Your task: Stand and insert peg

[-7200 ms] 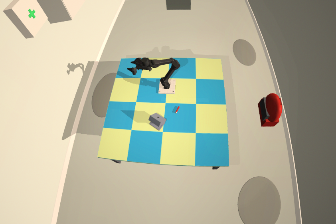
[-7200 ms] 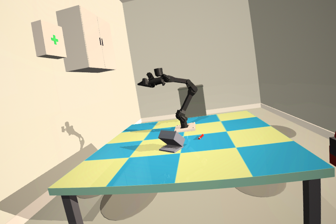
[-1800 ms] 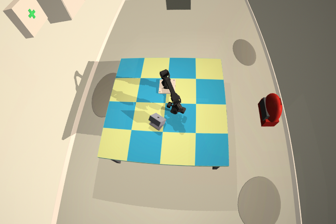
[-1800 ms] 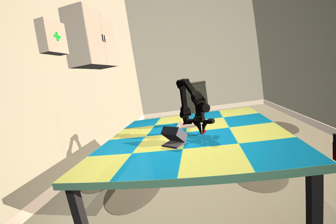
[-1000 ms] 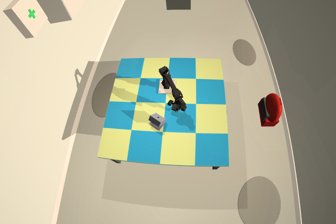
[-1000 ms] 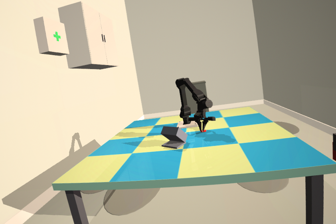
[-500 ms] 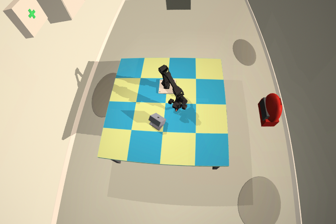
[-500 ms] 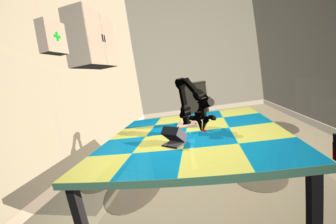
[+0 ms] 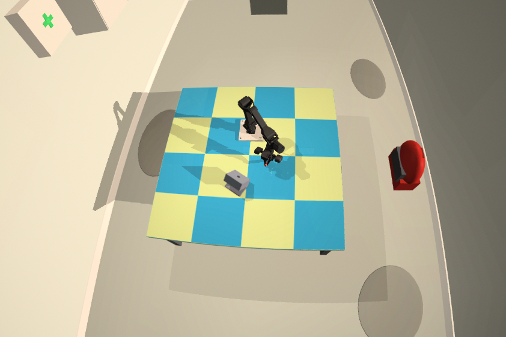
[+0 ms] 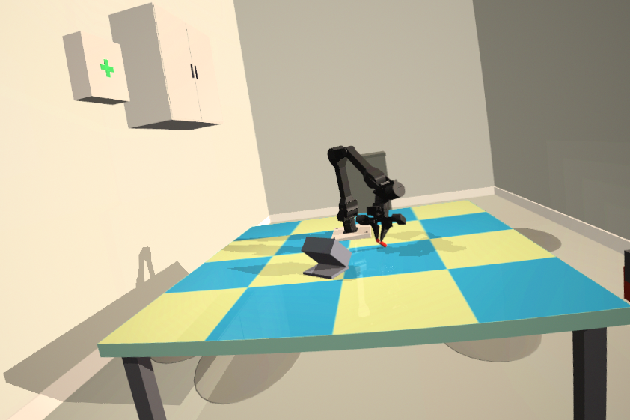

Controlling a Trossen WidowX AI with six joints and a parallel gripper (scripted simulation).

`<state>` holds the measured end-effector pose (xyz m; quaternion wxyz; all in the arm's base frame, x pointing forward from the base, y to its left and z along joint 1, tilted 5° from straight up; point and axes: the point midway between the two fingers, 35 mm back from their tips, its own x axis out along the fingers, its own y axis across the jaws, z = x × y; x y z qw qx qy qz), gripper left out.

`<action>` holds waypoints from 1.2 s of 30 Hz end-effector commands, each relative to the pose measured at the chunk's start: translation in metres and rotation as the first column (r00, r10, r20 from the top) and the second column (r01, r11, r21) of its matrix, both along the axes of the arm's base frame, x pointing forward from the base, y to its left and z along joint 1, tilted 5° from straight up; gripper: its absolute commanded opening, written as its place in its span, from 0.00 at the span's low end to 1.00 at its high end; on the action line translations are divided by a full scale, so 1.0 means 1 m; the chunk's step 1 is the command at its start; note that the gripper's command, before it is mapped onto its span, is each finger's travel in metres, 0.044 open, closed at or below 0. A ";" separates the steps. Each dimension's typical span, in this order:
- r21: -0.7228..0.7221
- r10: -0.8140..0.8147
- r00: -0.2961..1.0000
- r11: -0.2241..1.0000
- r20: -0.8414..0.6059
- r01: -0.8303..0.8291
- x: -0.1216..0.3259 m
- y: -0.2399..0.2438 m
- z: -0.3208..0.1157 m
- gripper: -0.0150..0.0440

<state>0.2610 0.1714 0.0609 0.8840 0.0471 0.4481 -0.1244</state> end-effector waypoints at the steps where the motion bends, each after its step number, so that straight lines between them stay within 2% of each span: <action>1: -0.010 -0.002 1.000 1.000 0.030 0.002 -0.003 0.000 0.000 0.34; 36: -0.088 0.020 0.949 0.996 0.313 0.008 -0.025 0.006 0.006 0.34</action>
